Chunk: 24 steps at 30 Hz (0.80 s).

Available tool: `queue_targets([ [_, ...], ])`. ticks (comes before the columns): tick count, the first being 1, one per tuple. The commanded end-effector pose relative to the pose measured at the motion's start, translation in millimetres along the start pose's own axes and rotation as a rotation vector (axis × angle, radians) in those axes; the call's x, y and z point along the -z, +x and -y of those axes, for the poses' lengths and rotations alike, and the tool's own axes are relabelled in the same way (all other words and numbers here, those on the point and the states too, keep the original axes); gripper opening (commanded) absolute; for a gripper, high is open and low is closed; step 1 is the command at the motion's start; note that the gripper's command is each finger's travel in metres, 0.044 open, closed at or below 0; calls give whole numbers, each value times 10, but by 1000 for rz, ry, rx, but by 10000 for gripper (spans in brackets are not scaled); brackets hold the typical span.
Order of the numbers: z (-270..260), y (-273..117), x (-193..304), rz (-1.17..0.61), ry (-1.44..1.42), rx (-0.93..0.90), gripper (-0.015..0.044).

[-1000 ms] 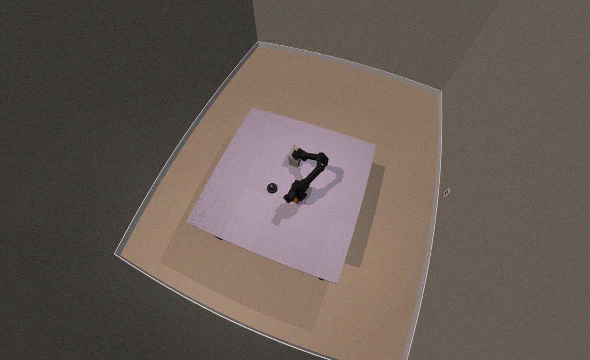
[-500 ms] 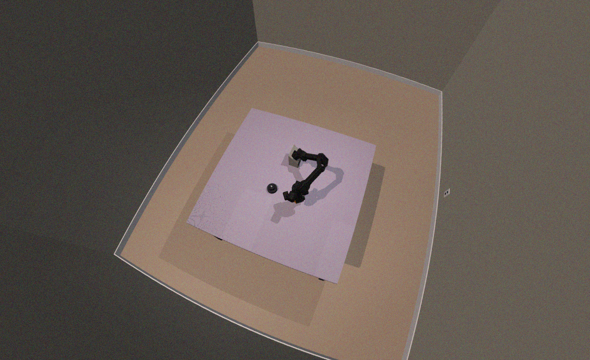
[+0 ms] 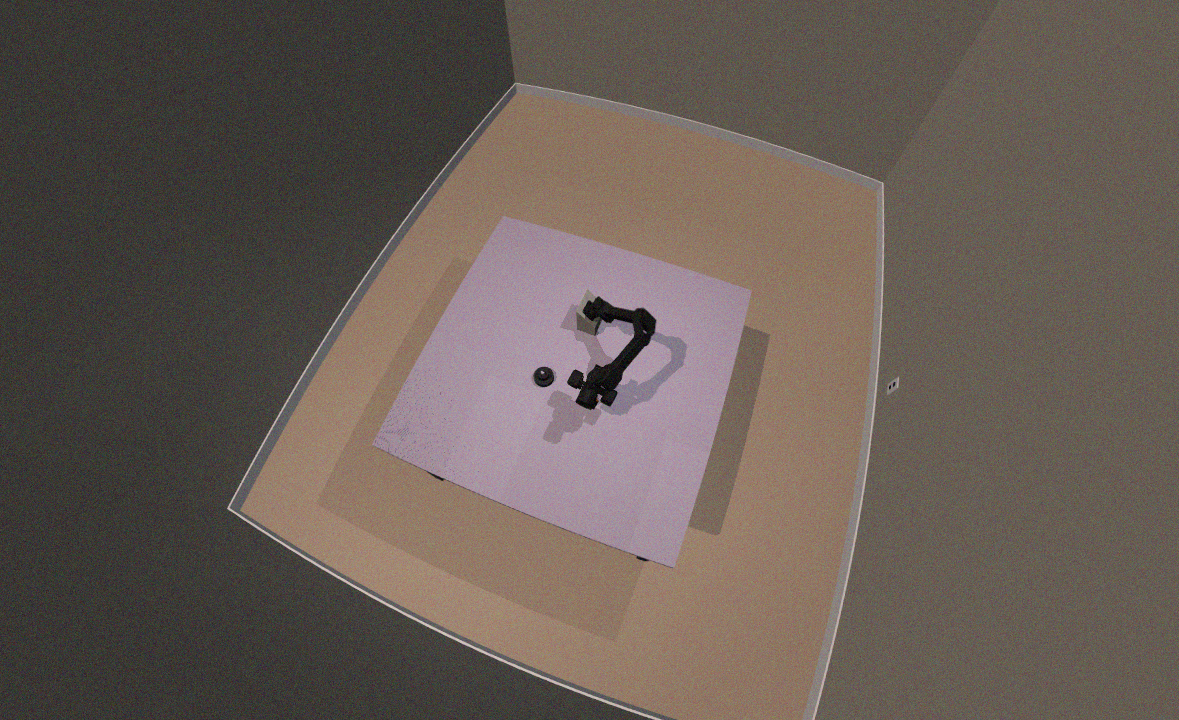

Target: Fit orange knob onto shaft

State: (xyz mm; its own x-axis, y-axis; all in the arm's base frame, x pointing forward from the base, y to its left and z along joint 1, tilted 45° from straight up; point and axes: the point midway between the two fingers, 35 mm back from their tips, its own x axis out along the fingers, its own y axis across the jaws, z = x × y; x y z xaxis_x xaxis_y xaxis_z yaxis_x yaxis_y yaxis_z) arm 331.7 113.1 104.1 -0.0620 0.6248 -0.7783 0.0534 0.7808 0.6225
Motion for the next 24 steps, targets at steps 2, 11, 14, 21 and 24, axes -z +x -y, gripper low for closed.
queue_targets([
  [2,-27,7,-18,2,885,125,440],
  [11,-47,-9,-22,50,1349,182,440],
  [14,-53,-14,-23,72,1504,197,440],
  [21,-66,-28,-25,135,1863,226,440],
  [24,-68,-30,-25,151,1953,228,440],
])
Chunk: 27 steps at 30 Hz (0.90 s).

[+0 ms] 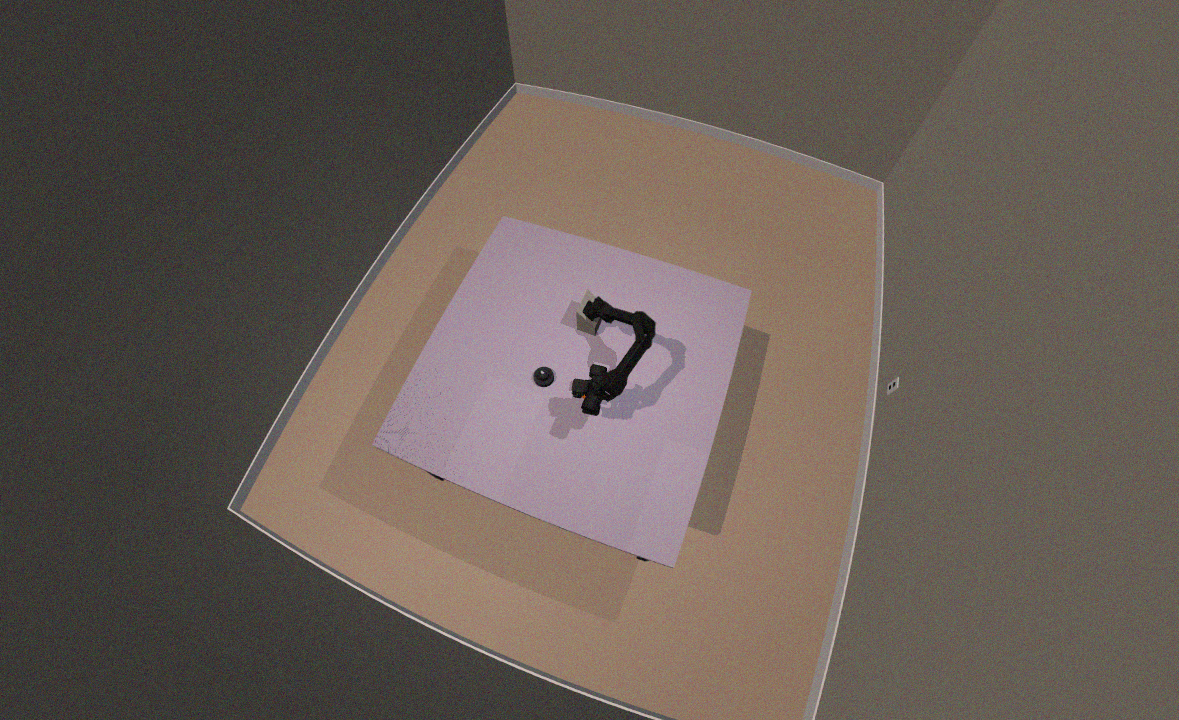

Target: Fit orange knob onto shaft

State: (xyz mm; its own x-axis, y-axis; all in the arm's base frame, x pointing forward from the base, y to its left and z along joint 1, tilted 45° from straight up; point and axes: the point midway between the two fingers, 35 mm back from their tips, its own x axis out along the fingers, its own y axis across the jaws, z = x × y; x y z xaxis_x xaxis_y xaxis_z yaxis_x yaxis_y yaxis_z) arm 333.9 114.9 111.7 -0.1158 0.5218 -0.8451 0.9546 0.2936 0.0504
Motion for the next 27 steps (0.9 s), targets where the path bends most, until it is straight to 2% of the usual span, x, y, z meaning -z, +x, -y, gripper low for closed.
queue_targets([
  [1,-13,18,4,92,714,39,440],
  [18,-8,17,13,92,714,39,440],
  [22,-43,227,56,91,714,39,440],
  [27,-45,247,60,91,714,40,440],
])
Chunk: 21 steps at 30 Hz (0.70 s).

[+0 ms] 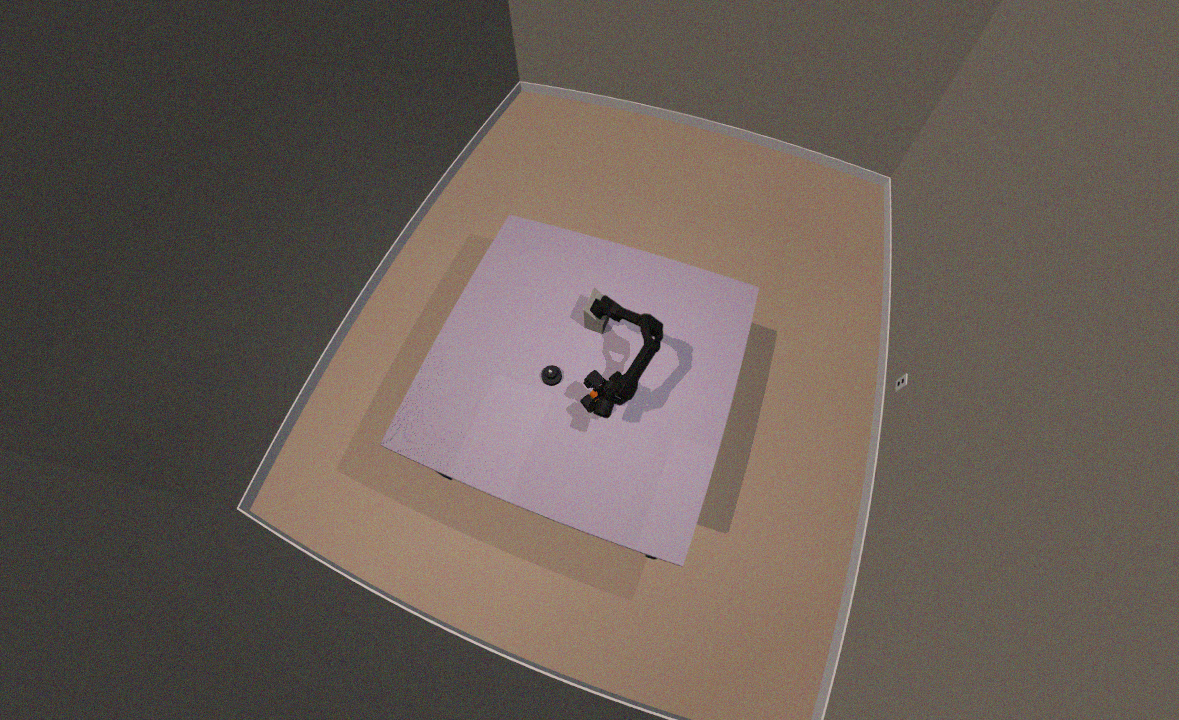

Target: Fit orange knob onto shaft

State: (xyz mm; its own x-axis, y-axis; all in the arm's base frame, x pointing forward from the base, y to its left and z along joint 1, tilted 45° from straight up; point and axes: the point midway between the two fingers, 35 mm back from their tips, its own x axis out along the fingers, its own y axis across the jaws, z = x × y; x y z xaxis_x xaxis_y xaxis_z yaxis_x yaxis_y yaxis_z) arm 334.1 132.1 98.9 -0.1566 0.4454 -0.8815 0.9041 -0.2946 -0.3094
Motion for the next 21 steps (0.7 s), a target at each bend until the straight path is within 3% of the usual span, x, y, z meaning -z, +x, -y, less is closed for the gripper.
queue_targets([
  [1,-6,57,0,3,8,3,440],
  [21,-11,358,112,2,8,3,440],
])
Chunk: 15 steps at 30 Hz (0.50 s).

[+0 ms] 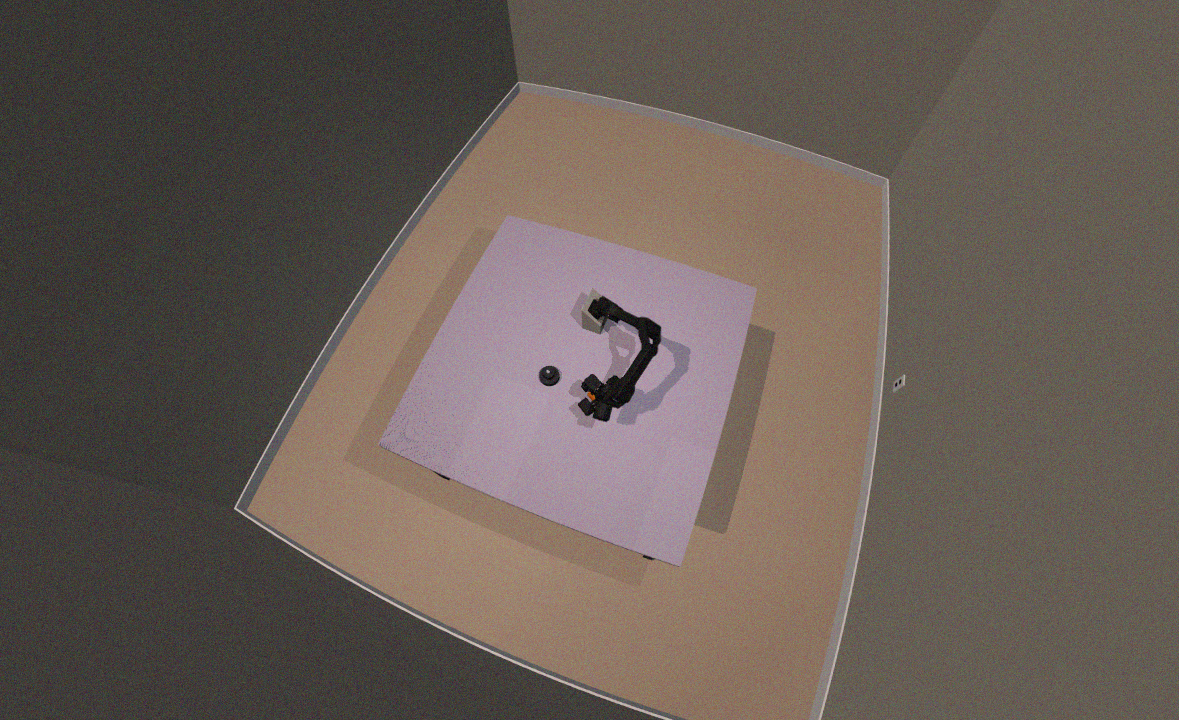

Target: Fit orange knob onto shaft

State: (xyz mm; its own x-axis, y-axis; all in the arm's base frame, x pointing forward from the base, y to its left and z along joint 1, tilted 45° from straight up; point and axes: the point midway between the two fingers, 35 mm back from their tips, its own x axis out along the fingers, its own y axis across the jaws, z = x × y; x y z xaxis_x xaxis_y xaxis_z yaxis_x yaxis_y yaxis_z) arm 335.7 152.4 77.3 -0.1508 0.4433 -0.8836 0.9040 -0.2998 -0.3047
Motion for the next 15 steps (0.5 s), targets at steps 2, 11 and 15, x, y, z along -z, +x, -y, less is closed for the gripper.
queue_targets([
  [2,13,111,22,1,5,10,440],
  [11,18,195,50,1,5,10,387],
  [15,18,195,50,1,5,10,282],
])
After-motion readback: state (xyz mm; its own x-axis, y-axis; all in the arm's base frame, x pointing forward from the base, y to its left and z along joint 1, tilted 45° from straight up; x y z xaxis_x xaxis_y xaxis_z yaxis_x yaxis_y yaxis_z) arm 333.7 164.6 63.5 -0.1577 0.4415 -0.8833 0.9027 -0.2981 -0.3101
